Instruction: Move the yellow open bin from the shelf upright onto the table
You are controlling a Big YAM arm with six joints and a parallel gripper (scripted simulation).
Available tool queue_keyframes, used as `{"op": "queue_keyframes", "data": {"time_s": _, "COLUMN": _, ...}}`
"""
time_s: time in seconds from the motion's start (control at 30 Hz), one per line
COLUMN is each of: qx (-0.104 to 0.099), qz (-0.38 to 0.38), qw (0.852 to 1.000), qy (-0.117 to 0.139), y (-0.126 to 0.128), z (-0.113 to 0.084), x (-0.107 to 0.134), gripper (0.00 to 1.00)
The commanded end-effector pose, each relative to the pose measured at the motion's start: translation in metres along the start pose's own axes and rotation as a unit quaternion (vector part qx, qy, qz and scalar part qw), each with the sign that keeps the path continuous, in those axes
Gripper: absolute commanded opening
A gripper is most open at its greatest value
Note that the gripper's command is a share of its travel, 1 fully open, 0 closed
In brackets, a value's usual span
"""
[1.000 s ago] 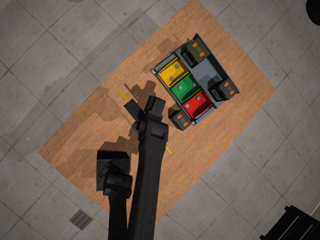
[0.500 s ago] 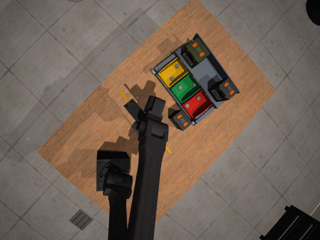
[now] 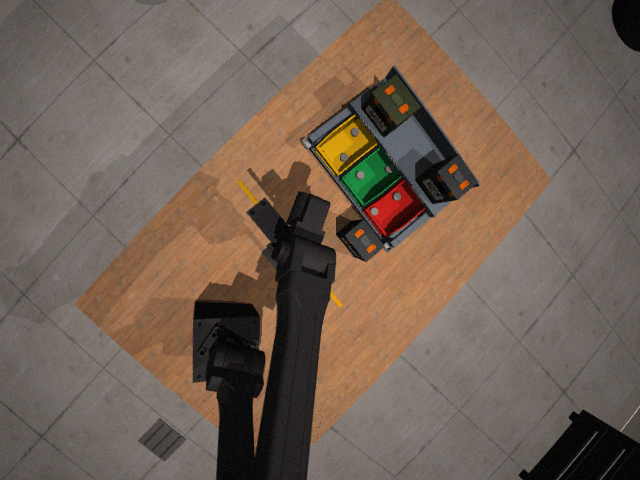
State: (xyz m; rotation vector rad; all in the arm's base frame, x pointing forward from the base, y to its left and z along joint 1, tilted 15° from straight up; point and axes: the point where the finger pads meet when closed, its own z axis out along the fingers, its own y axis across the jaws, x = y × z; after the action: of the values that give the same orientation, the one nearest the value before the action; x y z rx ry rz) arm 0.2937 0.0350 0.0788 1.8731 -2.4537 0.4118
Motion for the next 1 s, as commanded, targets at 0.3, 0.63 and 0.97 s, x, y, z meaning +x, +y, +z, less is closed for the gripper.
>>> {"op": "queue_keyframes", "data": {"time_s": 0.3, "qx": 0.005, "qz": 0.003, "qw": 1.000, "qy": 0.000, "y": -0.004, "z": 0.020, "x": 0.002, "gripper": 0.00}}
{"op": "queue_keyframes", "data": {"time_s": 0.63, "qx": 0.002, "qz": 0.002, "qw": 1.000, "qy": 0.000, "y": -0.003, "z": 0.042, "x": 0.002, "gripper": 0.00}}
{"op": "queue_keyframes", "data": {"time_s": 0.97, "qx": 0.001, "qz": 0.002, "qw": 1.000, "qy": -0.001, "y": -0.002, "z": 0.070, "x": 0.002, "gripper": 0.00}}
